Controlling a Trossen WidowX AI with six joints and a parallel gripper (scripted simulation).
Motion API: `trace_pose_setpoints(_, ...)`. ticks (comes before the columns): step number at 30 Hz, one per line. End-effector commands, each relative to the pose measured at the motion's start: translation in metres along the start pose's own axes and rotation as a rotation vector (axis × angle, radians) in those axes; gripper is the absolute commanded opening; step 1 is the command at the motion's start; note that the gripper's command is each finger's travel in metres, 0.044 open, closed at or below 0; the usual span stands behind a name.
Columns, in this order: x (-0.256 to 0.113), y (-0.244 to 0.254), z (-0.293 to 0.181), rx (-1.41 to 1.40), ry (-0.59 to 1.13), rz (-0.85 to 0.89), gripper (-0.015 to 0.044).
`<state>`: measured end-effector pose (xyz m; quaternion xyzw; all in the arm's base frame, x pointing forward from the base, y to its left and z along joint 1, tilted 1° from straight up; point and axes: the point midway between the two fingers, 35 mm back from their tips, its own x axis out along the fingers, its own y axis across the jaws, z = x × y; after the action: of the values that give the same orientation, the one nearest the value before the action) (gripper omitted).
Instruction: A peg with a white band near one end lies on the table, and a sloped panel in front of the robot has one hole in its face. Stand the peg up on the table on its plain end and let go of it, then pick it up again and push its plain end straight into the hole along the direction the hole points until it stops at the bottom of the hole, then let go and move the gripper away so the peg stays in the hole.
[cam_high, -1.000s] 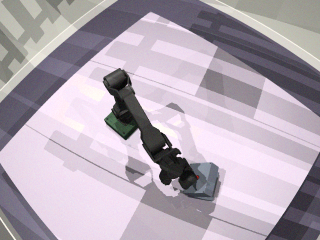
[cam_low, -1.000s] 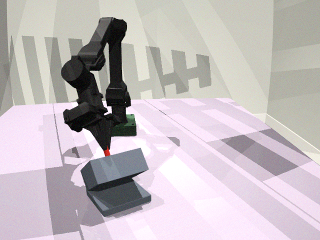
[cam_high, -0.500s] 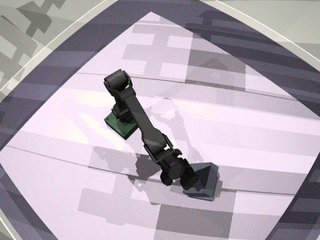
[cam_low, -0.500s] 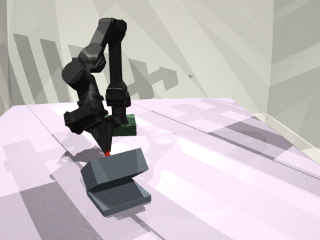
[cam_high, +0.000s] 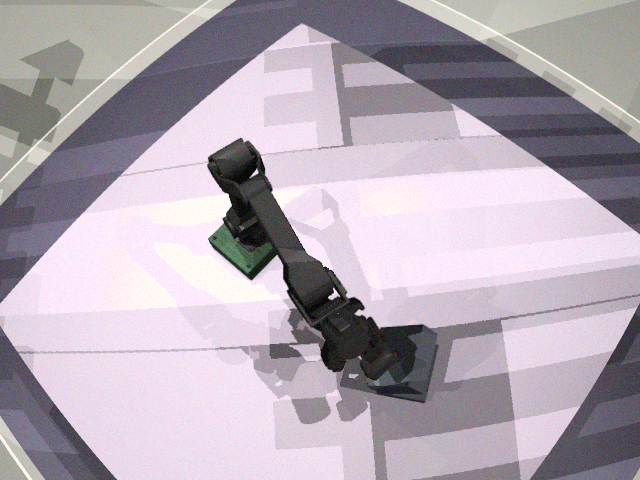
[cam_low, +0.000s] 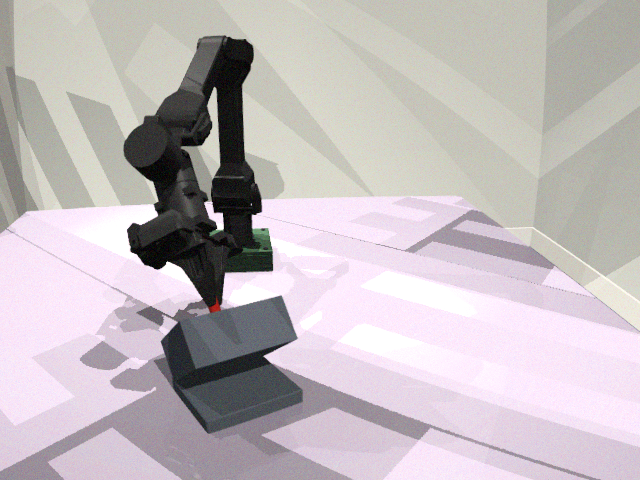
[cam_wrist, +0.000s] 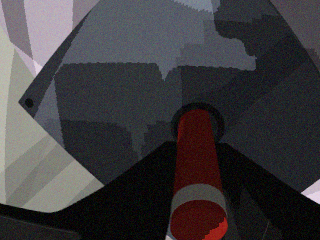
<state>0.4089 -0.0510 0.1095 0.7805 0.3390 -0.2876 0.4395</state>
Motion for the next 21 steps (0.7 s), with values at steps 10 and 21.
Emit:
trace_pose_setpoints(10,-0.001,0.000,0.000,0.000,0.000,0.000,0.0368)
trace_pose_setpoints(21,-0.022,0.002,0.001,0.002,-0.004,-0.004,0.0440)
